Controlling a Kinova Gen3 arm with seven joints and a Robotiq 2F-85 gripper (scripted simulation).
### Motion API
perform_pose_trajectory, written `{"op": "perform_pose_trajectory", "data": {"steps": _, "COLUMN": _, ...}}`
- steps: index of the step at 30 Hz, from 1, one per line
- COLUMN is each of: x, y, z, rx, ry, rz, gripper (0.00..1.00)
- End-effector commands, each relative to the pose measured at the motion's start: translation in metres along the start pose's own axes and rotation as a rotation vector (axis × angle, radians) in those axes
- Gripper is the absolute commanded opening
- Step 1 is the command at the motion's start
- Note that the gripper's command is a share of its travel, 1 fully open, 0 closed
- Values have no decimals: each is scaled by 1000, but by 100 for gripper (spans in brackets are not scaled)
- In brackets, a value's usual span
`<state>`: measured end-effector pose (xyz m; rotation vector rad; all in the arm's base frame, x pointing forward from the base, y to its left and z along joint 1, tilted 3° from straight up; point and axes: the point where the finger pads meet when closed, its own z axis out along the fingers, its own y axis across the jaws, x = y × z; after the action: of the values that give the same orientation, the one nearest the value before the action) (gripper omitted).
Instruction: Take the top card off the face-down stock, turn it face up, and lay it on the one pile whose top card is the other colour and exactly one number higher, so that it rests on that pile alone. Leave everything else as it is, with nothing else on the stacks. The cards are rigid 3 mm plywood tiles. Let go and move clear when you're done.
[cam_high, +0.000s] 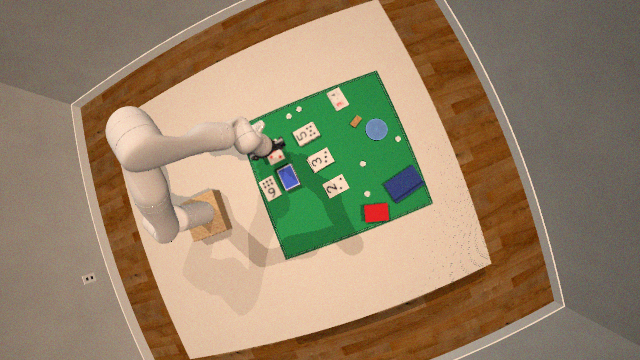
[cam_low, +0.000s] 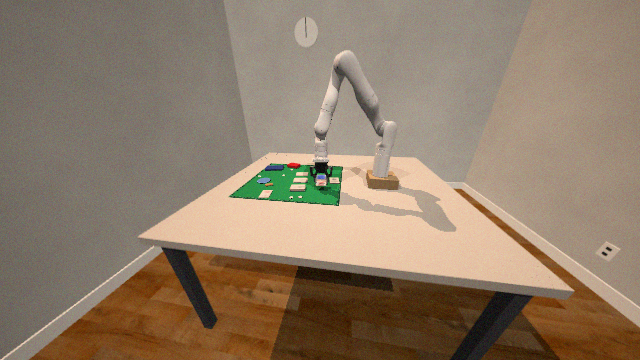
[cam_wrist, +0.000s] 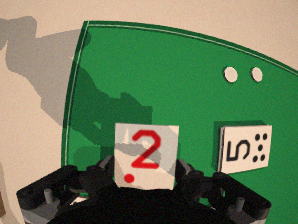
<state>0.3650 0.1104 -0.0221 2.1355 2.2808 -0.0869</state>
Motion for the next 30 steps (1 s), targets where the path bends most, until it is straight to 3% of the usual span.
{"op": "perform_pose_trajectory", "data": {"steps": 1, "x": 0, "y": 1, "z": -1, "rx": -2, "ry": 1, "rz": 0, "gripper": 72}}
{"op": "perform_pose_trajectory", "data": {"steps": 30, "x": -3, "y": 4, "z": -1, "rx": -2, "ry": 1, "rz": 38, "gripper": 72}}
